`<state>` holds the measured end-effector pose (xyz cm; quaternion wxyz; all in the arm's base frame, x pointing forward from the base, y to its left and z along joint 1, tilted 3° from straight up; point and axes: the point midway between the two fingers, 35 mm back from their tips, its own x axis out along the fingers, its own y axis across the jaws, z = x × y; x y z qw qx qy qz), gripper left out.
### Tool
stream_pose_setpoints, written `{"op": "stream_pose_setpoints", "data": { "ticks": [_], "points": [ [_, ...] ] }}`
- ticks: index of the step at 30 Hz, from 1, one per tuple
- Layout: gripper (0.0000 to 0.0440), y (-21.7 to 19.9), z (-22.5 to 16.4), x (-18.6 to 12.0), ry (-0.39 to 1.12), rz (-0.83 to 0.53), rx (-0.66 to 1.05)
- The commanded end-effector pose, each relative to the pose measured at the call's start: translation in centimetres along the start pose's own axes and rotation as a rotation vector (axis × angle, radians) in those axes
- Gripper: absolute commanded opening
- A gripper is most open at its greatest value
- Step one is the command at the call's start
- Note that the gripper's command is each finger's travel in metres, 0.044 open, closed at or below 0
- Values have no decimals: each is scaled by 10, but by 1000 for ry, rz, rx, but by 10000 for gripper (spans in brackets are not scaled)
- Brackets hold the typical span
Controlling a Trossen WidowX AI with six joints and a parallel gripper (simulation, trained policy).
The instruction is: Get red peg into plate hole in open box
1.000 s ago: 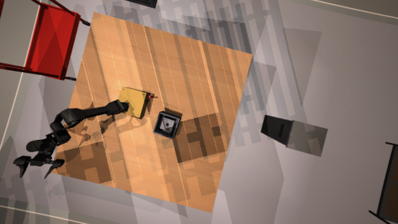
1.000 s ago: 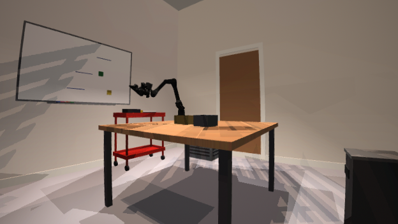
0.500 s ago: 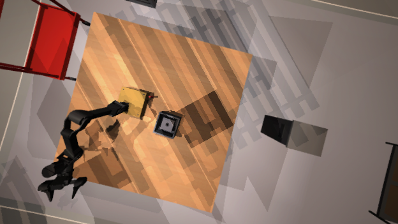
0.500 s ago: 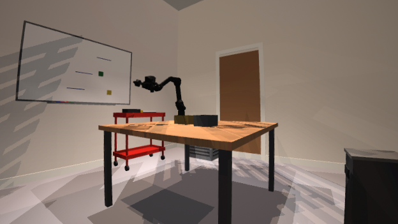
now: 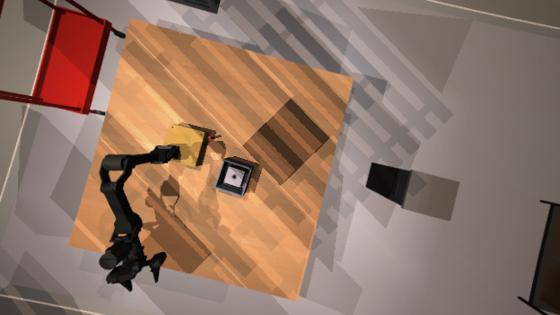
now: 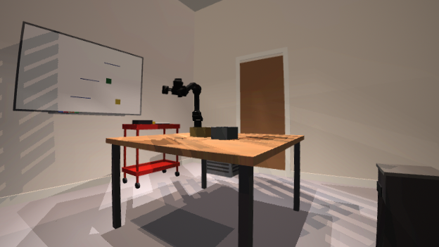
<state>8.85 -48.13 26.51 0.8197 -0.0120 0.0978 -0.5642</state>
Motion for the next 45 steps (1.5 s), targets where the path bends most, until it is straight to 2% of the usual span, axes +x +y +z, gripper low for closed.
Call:
{"op": "stream_pose_setpoints", "data": {
  "ticks": [1, 6, 12, 18, 25, 35, 45],
  "points": [
    [440, 47, 10, 0, 31, 68, 28],
    [440, 114, 14, -7, 98, 170, 62],
    [440, 191, 16, -29, 189, 286, 97],
    [440, 259, 10, -66, 299, 388, 128],
    [440, 324, -5, -123, 452, 480, 156],
    [440, 380, -38, -221, 690, 542, 160],
    [440, 391, -78, -315, 903, 520, 111]
  ]
}}
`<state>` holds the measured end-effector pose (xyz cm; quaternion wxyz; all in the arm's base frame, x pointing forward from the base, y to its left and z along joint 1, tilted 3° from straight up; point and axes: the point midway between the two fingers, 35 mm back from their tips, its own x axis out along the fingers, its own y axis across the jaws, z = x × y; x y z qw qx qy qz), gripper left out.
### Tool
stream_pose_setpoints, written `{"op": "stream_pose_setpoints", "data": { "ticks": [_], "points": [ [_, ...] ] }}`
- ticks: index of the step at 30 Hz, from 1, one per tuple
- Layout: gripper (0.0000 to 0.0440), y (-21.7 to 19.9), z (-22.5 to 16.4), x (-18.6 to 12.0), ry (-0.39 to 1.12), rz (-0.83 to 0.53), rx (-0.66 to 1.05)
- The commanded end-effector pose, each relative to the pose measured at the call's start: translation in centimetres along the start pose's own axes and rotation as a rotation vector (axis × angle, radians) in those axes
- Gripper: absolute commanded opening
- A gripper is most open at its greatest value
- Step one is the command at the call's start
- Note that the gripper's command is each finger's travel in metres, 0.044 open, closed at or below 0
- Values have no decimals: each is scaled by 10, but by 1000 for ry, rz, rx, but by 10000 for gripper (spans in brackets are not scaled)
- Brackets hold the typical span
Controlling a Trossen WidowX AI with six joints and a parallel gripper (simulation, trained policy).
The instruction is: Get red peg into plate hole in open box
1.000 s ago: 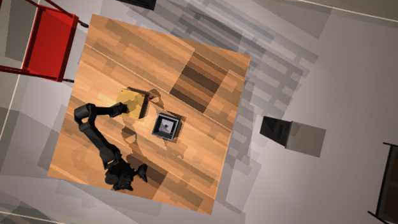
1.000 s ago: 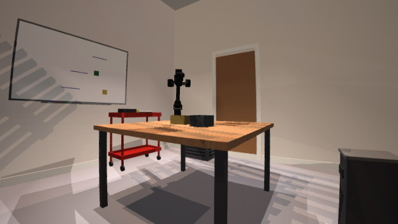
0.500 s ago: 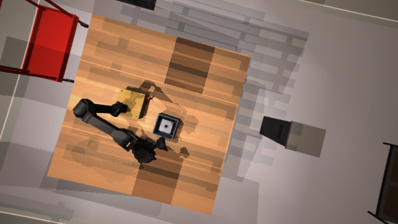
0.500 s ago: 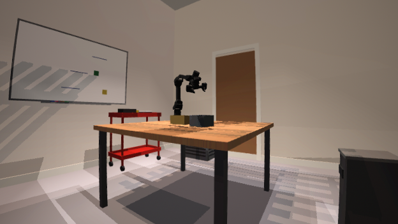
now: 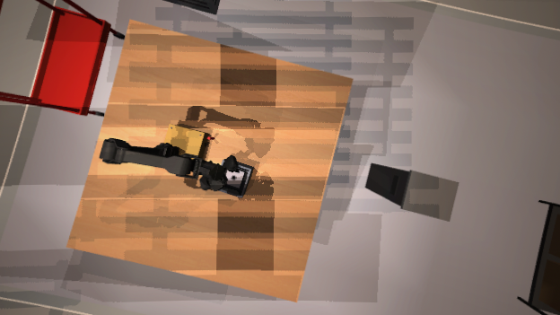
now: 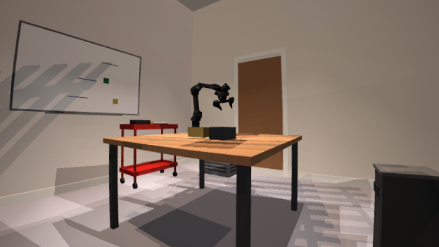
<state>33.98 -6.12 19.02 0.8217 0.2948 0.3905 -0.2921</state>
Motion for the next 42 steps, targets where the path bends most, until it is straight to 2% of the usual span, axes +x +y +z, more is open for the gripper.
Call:
{"op": "stream_pose_setpoints", "data": {
  "ticks": [1, 12, 22, 33, 42],
  "points": [
    [440, 5, -33, -8, 64, -29, 9],
    [440, 0, -124, -28, 234, -156, 10],
    [440, -21, -186, -35, 330, -293, -3],
    [440, -39, -229, -12, 370, -395, 12],
    [440, -48, -257, 19, 373, -391, 34]
  ]
}}
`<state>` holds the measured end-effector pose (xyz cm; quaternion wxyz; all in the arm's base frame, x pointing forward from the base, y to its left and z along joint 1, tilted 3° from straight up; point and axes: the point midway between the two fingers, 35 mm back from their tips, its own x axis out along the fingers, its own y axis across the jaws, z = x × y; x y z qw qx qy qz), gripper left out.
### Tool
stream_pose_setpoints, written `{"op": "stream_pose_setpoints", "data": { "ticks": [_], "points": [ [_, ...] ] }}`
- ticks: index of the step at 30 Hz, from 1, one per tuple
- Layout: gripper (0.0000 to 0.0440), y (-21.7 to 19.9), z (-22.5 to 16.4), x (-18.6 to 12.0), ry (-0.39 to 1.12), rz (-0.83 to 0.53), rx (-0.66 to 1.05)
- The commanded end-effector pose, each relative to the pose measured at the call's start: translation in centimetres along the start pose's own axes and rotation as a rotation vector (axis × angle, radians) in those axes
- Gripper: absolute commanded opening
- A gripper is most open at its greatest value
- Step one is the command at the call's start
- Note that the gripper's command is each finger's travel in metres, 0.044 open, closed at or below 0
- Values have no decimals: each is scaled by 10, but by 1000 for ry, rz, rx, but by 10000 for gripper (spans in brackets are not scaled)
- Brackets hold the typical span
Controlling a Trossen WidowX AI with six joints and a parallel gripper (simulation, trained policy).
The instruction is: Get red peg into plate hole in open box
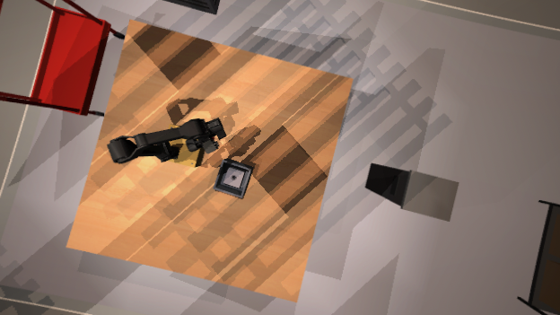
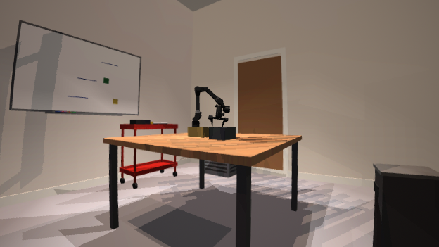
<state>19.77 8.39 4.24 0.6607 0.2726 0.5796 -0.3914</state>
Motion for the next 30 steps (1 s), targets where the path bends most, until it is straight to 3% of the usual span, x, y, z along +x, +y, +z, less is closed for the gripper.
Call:
{"op": "stream_pose_setpoints", "data": {
  "ticks": [1, 9, 12, 30],
  "points": [
    [440, 1, -7, 18, 5, 8, 9],
    [438, 5, -20, 49, 10, 57, 8],
    [412, 2, -25, 55, 10, 51, -7],
    [8, -5, -32, 54, 107, -7, -42]
  ]
}}
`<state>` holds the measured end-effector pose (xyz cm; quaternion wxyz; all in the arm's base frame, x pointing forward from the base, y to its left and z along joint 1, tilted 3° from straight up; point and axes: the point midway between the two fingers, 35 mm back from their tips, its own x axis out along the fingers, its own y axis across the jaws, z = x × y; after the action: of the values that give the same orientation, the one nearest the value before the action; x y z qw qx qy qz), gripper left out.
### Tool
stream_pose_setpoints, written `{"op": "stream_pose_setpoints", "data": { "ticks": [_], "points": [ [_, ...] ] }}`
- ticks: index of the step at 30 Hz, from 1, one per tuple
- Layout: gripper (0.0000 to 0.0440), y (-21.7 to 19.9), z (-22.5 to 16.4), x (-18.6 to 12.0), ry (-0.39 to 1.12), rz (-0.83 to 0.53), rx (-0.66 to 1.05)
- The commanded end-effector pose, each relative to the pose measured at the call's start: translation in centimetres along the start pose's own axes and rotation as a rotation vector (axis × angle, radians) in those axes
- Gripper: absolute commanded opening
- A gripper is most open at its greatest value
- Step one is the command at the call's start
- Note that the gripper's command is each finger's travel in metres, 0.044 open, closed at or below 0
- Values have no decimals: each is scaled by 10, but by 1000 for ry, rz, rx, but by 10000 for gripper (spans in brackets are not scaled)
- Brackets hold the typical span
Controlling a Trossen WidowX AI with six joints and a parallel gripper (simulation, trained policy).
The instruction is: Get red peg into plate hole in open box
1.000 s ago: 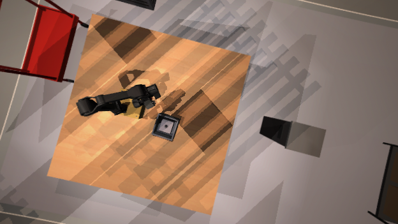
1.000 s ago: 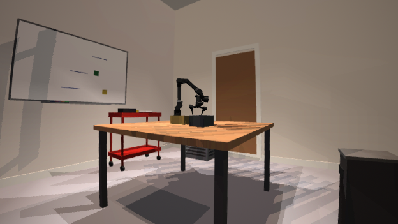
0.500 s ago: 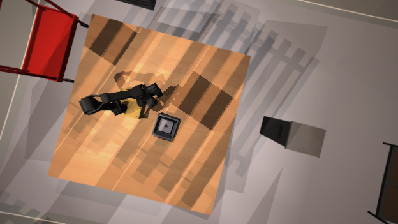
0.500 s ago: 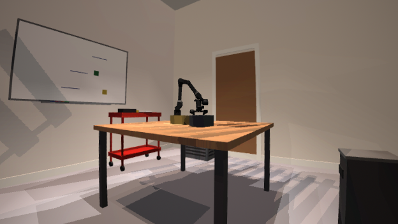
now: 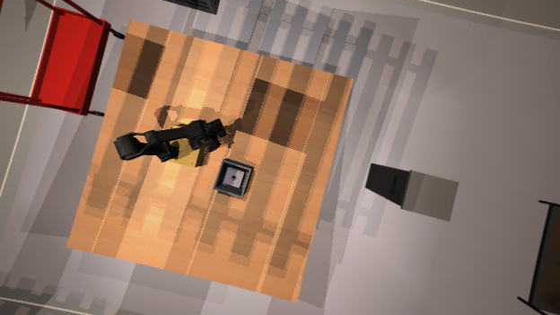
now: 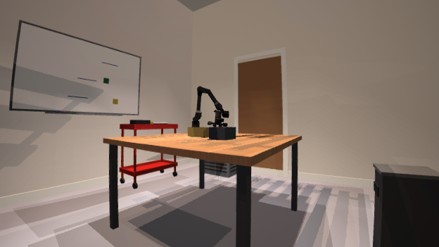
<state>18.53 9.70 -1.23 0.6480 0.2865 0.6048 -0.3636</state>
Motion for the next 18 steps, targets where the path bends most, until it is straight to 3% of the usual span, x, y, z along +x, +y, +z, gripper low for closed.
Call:
{"op": "stream_pose_setpoints", "data": {
  "ticks": [1, 18],
  "points": [
    [6, -5, -2, 1, 22, -24, -18],
    [0, 16, 44, -51, -148, 60, -109]
  ]
}}
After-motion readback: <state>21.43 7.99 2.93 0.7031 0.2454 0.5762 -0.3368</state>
